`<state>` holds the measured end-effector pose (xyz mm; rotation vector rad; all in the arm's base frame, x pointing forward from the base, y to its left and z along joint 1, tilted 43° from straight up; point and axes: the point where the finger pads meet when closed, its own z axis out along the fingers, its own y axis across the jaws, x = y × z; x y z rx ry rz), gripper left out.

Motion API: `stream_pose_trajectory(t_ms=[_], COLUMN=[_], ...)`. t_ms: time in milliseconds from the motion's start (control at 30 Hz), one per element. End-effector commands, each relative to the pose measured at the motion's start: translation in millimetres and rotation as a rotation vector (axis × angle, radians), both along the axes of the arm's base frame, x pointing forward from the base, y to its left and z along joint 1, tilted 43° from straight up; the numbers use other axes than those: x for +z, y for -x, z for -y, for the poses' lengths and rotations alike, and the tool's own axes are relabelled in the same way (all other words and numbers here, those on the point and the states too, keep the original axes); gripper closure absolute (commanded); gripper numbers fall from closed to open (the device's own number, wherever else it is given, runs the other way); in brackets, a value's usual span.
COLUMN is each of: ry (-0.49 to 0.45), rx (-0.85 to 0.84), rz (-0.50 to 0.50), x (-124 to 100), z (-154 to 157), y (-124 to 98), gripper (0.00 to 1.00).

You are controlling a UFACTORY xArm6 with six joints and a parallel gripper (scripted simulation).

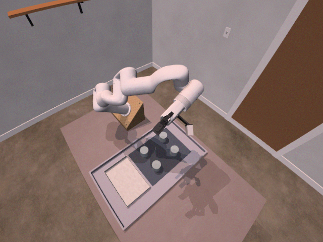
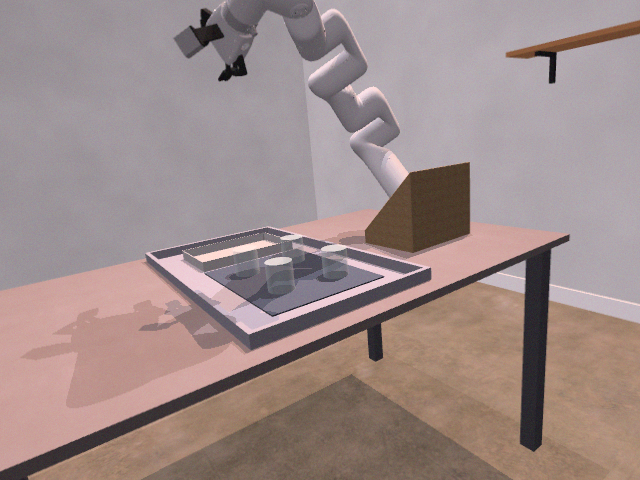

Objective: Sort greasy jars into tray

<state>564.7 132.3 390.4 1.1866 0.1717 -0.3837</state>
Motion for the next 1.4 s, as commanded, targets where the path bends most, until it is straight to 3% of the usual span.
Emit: stream_pose_trajectory(t_ms=[0, 200, 233, 467, 500, 800, 833, 1067, 1100, 1367], ry=[-0.099, -0.099, -0.228, -0.228, -0.345, -0.345, -0.472, -0.472, -0.585, -0.585], rx=[-0.010, -0.010, -0.032, -0.032, -0.061, -0.061, -0.094, -0.094, -0.130, -0.130], rz=[0.042, 0.042, 0.101, 0.101, 0.155, 0.155, 0.216, 0.216, 0.270, 0.270], x=[-27, -27, -62, -62, -95, -95, -129, -129, -161, -161], z=[10, 10, 24, 24, 36, 36, 50, 50, 63, 63], y=[8, 8, 18, 18, 27, 27, 38, 38, 48, 48], gripper=[0.00, 0.00, 0.00, 0.00, 0.00, 0.00, 0.00, 0.00, 0.00, 0.00])
